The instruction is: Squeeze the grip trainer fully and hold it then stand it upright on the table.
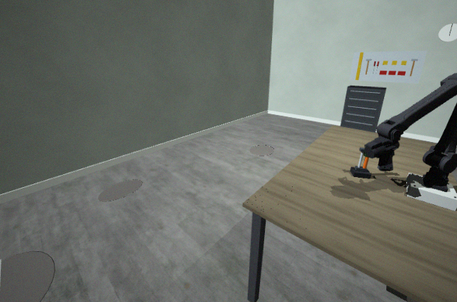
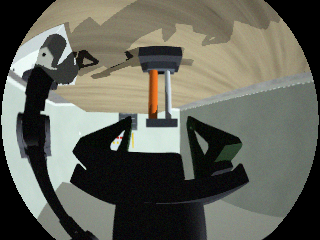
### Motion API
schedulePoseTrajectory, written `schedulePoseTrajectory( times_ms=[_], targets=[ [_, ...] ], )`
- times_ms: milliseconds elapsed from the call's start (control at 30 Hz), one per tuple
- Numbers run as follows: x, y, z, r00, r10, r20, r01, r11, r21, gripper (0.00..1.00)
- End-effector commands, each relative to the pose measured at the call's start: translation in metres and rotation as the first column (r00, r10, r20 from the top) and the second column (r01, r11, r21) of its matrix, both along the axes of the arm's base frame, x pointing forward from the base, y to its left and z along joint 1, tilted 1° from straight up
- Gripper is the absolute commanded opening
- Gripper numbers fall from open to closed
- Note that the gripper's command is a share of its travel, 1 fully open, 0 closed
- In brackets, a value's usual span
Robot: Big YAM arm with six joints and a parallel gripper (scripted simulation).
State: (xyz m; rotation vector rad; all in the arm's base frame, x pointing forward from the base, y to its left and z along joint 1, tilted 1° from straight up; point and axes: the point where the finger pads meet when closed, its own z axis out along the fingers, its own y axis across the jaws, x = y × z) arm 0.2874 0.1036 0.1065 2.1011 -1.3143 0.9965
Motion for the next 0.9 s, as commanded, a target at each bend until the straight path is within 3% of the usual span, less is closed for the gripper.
schedulePoseTrajectory(
  times_ms=[0,400,867],
  targets=[
    [0.003,-0.002,-0.003,1.0,0.0,-0.006,0.0,1.0,-0.003,0.76],
    [0.008,-0.005,-0.005,1.0,0.004,0.002,-0.004,1.0,0.004,0.76],
    [0.013,-0.026,-0.024,1.0,0.0,-0.012,0.0,1.0,-0.01,0.76]
  ],
)
